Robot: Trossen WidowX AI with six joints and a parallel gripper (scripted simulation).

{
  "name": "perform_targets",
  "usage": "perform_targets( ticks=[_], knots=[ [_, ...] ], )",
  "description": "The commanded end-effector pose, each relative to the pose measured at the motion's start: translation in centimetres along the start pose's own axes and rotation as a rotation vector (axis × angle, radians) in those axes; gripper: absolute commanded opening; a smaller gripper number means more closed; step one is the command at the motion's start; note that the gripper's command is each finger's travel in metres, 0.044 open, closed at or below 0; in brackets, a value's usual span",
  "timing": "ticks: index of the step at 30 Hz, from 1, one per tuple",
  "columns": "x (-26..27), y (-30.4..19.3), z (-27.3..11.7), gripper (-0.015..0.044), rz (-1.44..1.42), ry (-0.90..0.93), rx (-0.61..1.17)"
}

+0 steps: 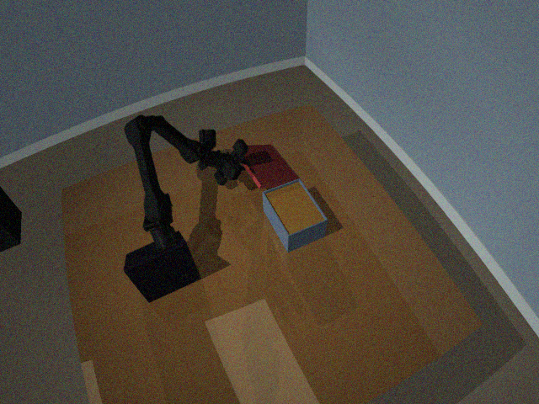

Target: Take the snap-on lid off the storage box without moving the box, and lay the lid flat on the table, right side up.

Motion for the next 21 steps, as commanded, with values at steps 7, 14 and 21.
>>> perform_targets(
  ticks=[7, 14, 21],
  knots=[
    [-1.5, 0.3, 0.9, 0.0, 0.004, -0.026, -0.008],
    [-0.8, -0.1, 0.7, 0.0026, 0.001, -0.008, -0.003],
    [-0.7, -0.2, 0.6, 0.021, 0.004, -0.026, -0.008]
  ],
)
Point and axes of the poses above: the point midway between the two fingers, 35 mm back from their tips, its own z axis out along the fingers, its own x axis across the jaws, y = z × x, the point moved 1 cm from there along -z, back along the fingers, and after that the axes turned 9 degrees about -z, right-handed, at the moved point
